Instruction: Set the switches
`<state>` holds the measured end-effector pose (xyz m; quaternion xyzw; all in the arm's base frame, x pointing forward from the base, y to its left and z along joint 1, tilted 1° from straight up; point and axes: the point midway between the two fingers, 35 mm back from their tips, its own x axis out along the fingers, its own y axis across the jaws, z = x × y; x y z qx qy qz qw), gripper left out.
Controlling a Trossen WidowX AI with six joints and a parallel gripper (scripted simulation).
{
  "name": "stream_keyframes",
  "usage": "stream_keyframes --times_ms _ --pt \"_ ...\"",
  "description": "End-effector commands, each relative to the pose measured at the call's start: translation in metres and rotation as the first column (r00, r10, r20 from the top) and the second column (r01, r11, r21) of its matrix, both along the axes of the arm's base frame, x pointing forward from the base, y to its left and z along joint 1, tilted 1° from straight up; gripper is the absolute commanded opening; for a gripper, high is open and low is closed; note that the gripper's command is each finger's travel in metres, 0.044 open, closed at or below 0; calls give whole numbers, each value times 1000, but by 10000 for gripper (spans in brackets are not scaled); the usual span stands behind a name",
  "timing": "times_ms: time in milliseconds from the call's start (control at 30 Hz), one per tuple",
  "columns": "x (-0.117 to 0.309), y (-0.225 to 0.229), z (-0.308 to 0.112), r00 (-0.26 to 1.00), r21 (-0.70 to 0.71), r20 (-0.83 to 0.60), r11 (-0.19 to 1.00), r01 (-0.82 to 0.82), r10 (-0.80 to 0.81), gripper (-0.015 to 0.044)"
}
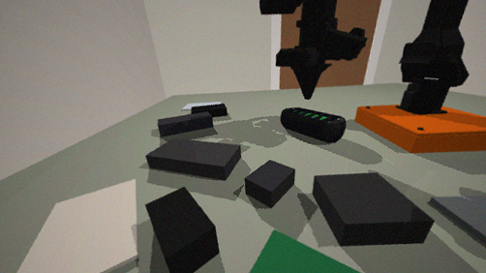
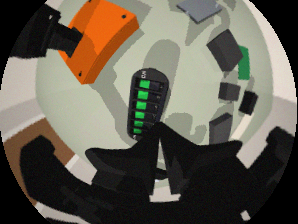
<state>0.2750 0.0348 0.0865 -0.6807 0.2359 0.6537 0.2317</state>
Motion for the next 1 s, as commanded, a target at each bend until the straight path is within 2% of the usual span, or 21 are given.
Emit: stream_keyframes --times_ms 0,267,500,600,767,867,967 --pt "-32 -8 -5 996 80 44 994 77 -81 0" --pt "-89 -16 -30 958 243 150 949 203 -244 0" --pt "-91 -17 -31 958 239 150 949 204 -244 0" --pt "-91 -17 -31 919 263 117 904 337 -377 0" --pt "-92 -17 -31 660 308 -13 625 717 -751 0" --pt "-92 -17 -32 430 304 -96 385 872 -898 0" --pt "-92 -17 -32 165 276 -175 112 955 -971 0"
